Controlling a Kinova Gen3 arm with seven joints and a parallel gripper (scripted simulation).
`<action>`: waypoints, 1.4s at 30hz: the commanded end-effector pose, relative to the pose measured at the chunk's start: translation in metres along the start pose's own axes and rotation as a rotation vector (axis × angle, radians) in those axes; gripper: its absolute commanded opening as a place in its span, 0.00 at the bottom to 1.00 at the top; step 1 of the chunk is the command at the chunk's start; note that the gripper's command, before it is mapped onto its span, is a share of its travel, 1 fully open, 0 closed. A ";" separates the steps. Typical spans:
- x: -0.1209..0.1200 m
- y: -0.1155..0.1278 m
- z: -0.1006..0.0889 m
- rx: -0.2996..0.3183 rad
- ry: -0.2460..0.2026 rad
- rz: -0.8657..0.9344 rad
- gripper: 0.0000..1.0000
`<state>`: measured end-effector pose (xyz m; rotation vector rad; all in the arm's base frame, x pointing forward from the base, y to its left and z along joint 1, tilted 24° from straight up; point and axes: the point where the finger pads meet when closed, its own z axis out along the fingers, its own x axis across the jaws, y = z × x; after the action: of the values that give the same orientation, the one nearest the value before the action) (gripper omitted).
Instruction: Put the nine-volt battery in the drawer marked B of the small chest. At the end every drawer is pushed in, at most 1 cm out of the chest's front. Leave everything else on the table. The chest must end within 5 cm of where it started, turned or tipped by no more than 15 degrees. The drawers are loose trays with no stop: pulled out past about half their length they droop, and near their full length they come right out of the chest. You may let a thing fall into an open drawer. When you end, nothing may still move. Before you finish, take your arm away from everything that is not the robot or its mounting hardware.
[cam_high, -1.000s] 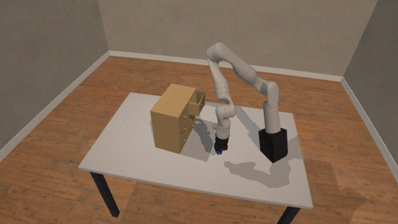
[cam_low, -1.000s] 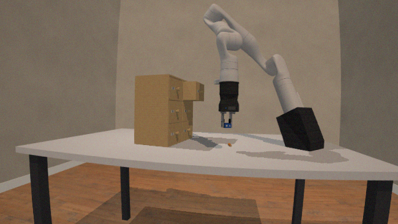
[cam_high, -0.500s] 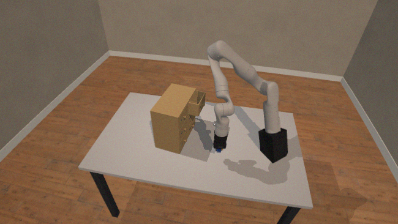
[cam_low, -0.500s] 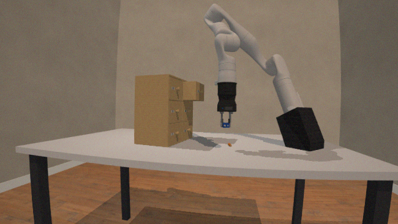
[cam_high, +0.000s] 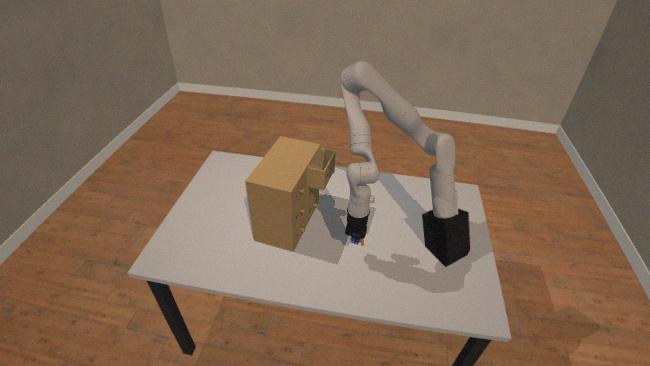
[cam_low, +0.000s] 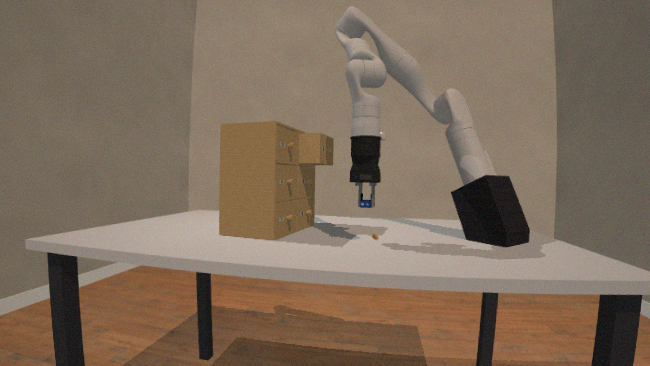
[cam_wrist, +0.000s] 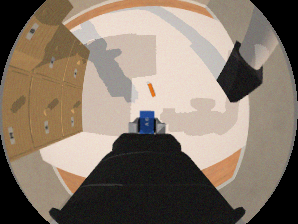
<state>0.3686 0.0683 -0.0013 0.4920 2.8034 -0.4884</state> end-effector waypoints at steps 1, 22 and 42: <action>-0.006 -0.007 -0.002 -0.003 -0.006 0.061 0.51; -0.027 -0.058 -0.002 -0.005 -0.005 0.615 0.51; -0.047 -0.106 -0.002 -0.007 -0.004 1.148 0.51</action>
<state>0.3702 -0.0322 0.0392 1.8210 2.0486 -0.2136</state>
